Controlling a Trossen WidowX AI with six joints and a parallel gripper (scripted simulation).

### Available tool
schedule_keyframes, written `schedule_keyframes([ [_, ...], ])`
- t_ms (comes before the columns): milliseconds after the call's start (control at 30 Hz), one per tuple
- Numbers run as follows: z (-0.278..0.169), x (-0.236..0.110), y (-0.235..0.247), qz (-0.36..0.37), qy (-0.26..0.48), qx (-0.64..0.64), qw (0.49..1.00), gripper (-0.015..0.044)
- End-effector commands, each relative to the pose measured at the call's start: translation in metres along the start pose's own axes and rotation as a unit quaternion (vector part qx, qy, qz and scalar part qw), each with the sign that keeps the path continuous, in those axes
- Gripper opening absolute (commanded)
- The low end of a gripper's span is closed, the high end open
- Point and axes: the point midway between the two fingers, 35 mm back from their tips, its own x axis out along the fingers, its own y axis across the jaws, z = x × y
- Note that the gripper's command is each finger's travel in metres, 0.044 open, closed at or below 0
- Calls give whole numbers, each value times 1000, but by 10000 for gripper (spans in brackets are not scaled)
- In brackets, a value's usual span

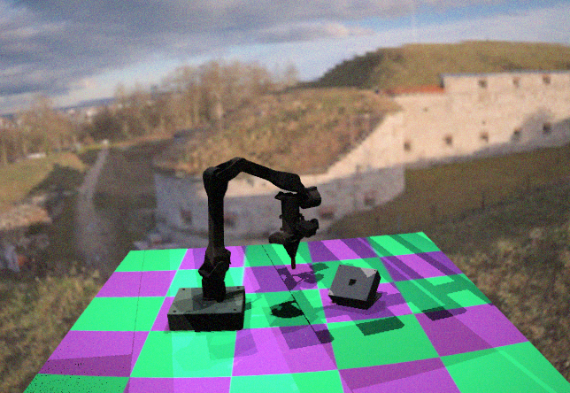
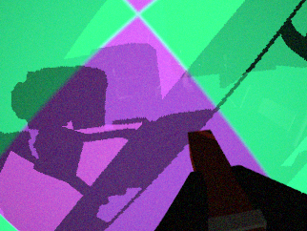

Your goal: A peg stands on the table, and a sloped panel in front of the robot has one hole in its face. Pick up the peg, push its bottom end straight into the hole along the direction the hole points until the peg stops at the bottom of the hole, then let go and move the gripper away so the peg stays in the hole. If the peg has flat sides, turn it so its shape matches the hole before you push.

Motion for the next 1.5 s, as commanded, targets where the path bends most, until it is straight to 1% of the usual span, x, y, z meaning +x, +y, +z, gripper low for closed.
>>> schedule_keyframes([
  [0, 0, -8, 0, 6, -1, -4, 1000, 0],
  [1467, 37, -11, -6, 49, 34, -132, 989, 0],
])
